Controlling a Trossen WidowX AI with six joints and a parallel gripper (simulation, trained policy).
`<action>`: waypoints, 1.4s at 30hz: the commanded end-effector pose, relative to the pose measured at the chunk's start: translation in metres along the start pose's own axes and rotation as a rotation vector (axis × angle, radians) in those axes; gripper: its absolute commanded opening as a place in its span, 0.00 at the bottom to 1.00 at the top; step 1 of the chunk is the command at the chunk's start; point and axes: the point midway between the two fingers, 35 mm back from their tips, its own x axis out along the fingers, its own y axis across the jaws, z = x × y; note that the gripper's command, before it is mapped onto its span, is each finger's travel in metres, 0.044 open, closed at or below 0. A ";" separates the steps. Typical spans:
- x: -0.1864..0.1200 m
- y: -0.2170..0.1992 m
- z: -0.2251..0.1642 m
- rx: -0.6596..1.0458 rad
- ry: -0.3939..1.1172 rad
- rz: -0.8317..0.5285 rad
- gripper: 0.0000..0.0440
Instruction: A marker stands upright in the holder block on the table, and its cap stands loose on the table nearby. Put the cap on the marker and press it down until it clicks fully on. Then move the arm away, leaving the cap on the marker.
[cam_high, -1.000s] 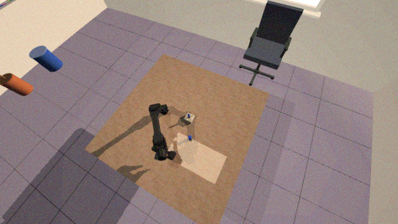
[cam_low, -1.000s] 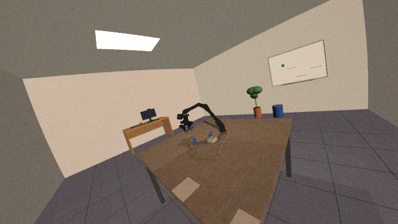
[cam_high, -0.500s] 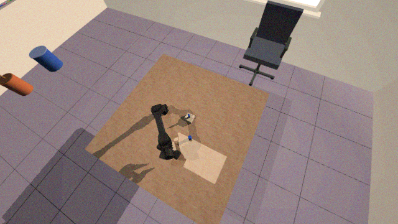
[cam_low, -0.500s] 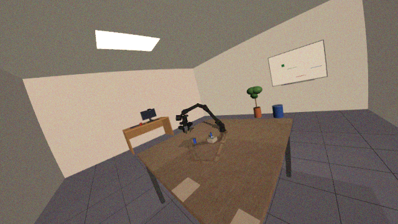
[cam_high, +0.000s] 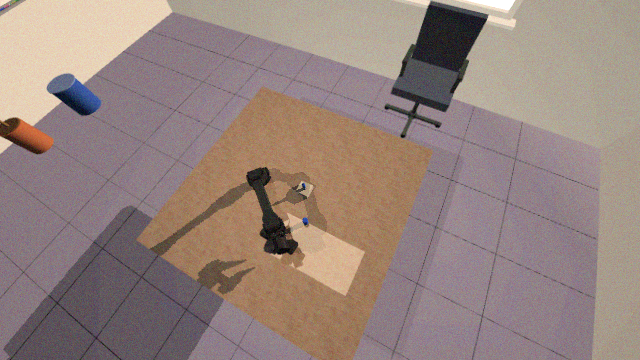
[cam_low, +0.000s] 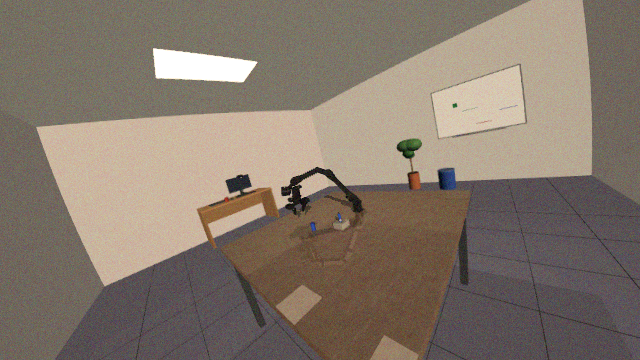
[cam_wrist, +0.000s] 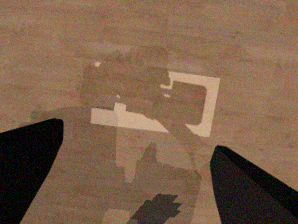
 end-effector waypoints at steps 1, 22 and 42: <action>-0.003 0.009 -0.009 0.012 0.010 0.006 0.73; -0.005 0.035 -0.065 0.004 0.100 -0.020 0.71; -0.009 0.048 -0.141 -0.110 0.209 -0.067 0.67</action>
